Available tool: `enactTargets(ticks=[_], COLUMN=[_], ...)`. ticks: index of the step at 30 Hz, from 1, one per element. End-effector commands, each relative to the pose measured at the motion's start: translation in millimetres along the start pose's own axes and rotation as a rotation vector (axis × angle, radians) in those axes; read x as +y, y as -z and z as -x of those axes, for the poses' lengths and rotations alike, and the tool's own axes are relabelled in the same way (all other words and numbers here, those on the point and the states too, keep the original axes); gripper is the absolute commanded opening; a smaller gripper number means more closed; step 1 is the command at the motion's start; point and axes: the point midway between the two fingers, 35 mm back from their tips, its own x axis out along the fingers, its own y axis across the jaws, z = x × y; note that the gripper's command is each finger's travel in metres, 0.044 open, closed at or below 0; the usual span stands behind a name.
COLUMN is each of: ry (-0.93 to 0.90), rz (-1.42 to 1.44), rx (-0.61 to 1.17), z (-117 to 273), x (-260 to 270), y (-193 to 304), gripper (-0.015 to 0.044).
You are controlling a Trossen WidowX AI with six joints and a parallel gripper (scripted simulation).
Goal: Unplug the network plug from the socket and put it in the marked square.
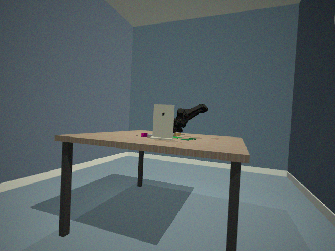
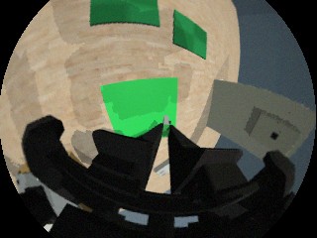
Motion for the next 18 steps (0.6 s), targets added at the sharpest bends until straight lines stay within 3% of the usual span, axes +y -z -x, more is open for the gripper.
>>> enactTargets(ticks=[1, 18], ry=[0.001, 0.004], rz=[-0.007, -0.009], rx=[0.006, -0.001], z=[-3.8, -13.4], x=[4.0, 13.1], y=[1.7, -0.2], gripper=[0.0, 0.0])
